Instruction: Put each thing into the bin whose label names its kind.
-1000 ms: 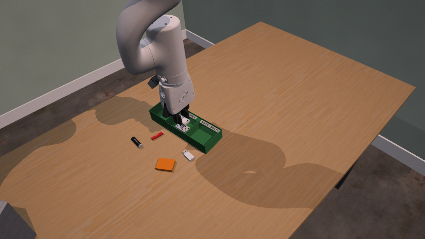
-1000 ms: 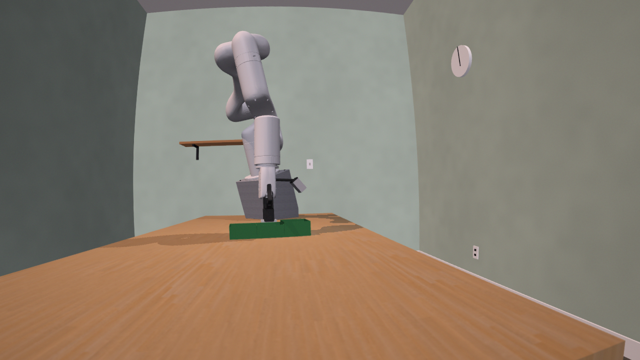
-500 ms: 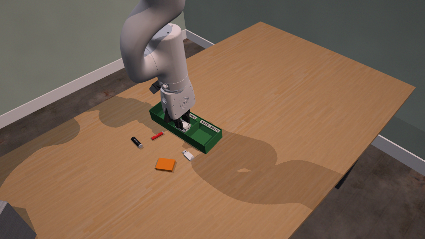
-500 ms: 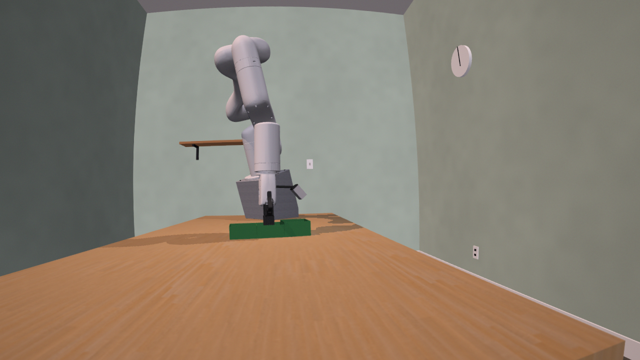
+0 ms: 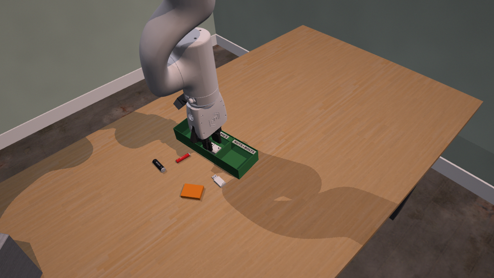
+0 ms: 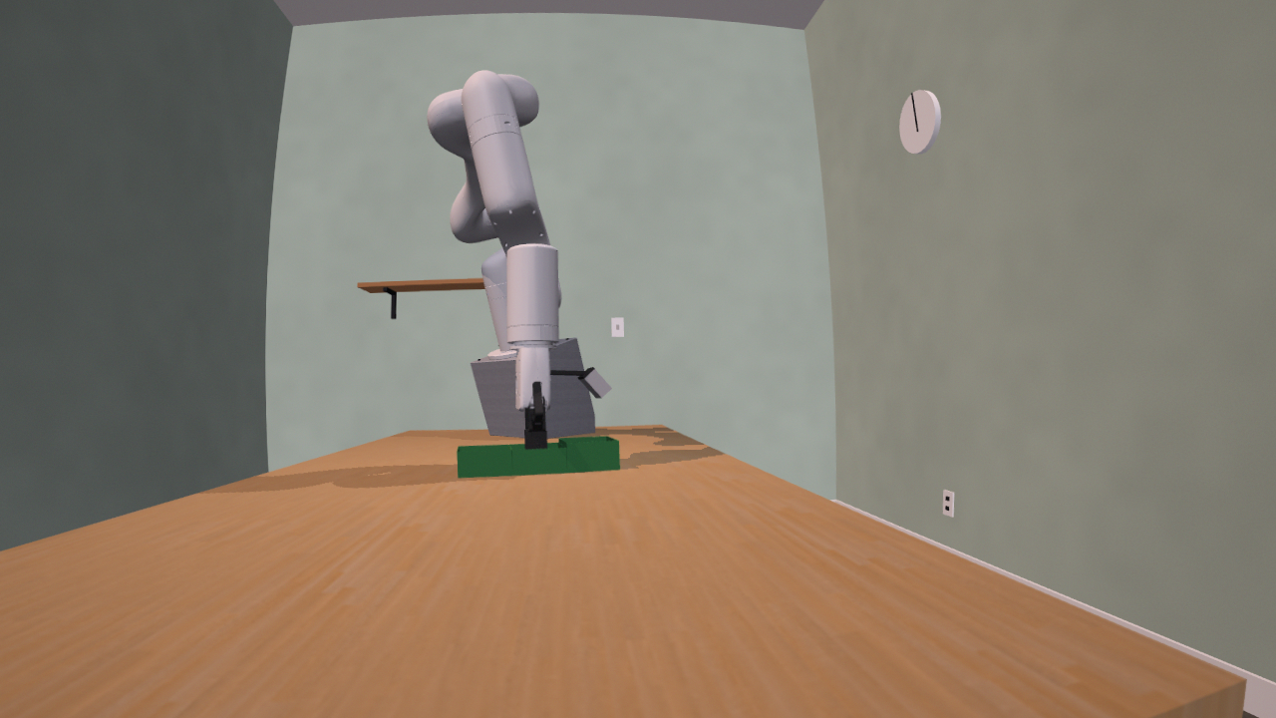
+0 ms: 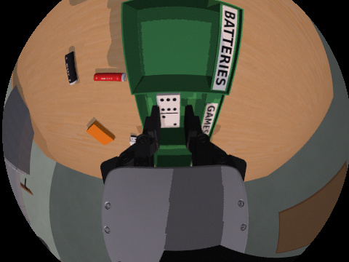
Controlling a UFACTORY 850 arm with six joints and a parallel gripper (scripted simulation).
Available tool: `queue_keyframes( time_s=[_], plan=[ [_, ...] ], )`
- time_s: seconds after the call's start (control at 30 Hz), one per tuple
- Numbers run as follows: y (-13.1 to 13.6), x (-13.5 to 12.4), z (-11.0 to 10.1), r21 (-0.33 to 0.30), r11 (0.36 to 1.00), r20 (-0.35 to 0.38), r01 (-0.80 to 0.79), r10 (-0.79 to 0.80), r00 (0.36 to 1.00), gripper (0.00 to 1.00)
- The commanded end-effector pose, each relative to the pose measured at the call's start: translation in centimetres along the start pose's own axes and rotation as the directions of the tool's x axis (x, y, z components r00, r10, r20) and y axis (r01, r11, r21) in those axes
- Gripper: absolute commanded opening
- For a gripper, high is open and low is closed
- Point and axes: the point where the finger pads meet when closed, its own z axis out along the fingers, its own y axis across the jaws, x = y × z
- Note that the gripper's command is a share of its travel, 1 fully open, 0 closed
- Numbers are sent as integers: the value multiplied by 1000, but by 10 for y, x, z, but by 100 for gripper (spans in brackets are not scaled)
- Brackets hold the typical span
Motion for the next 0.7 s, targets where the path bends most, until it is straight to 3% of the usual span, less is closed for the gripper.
queue_keyframes(
  time_s=[0.0,0.67],
  plan=[
    [1,0,-1,-2,1000,0,0,0,1000,31],
    [1,0,-14,-2,1000,0,0,0,1000,31]
  ],
)
